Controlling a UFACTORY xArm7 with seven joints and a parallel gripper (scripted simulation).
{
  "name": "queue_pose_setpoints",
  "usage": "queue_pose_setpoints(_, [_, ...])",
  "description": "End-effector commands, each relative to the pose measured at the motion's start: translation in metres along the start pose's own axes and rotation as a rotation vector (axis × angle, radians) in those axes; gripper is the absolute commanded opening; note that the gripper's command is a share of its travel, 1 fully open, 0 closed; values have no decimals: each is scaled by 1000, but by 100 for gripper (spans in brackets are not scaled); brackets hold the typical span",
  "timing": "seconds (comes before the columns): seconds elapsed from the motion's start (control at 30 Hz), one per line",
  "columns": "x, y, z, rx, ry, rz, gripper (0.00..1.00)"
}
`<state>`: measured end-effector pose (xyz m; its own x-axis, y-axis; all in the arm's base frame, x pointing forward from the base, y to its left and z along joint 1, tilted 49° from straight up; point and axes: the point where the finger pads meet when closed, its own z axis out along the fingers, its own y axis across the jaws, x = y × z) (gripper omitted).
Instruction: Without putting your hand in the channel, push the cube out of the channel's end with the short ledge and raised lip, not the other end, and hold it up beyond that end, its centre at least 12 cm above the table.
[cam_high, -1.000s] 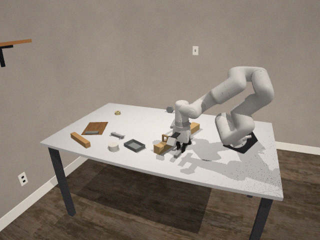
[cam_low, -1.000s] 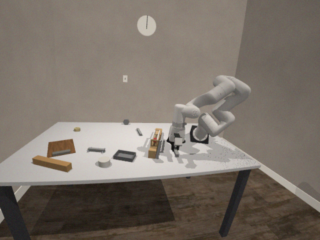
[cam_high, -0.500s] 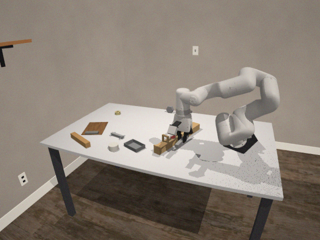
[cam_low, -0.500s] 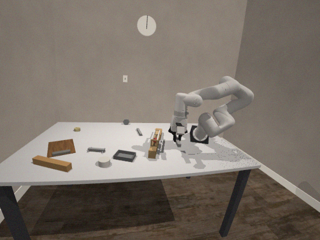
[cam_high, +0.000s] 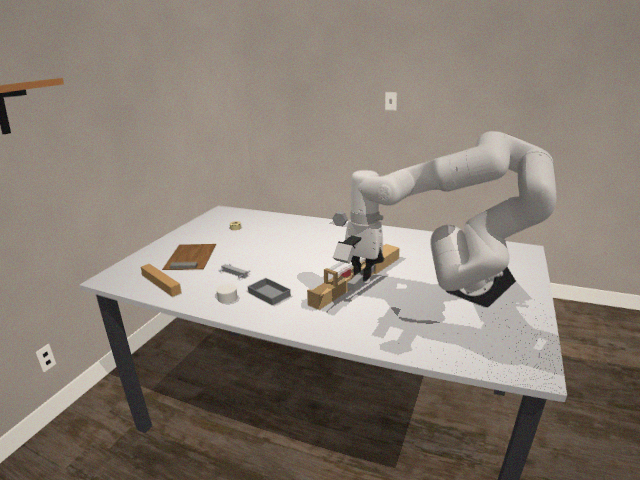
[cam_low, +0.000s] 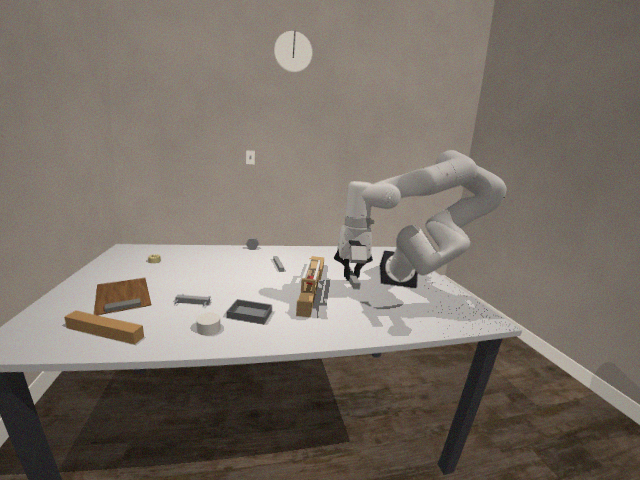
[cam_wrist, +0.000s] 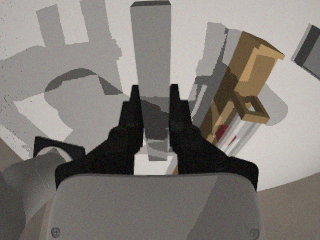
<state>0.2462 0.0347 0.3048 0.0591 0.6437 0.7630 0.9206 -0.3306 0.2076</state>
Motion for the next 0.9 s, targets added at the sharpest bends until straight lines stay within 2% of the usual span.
queue_pose_setpoints(0.0, [-11,28,-13,10,117,-10,0])
queue_pose_setpoints(0.07, [-20,37,-15,10,146,-5,0])
queue_pose_setpoints(0.17, [-60,66,-16,5,210,26,0])
queue_pose_setpoints(0.27, [-88,70,-11,-6,221,77,0])
queue_pose_setpoints(0.37, [-123,71,-8,-15,171,130,0])
queue_pose_setpoints(0.53, [-183,67,-9,-15,33,182,0])
queue_pose_setpoints(0.6, [-183,67,-9,-15,33,182,0])
queue_pose_setpoints(0.63, [-214,68,-10,-14,9,186,0])
queue_pose_setpoints(0.73, [-241,65,-14,-11,-38,193,0])
queue_pose_setpoints(0.87, [-281,65,-17,-10,-52,195,0])
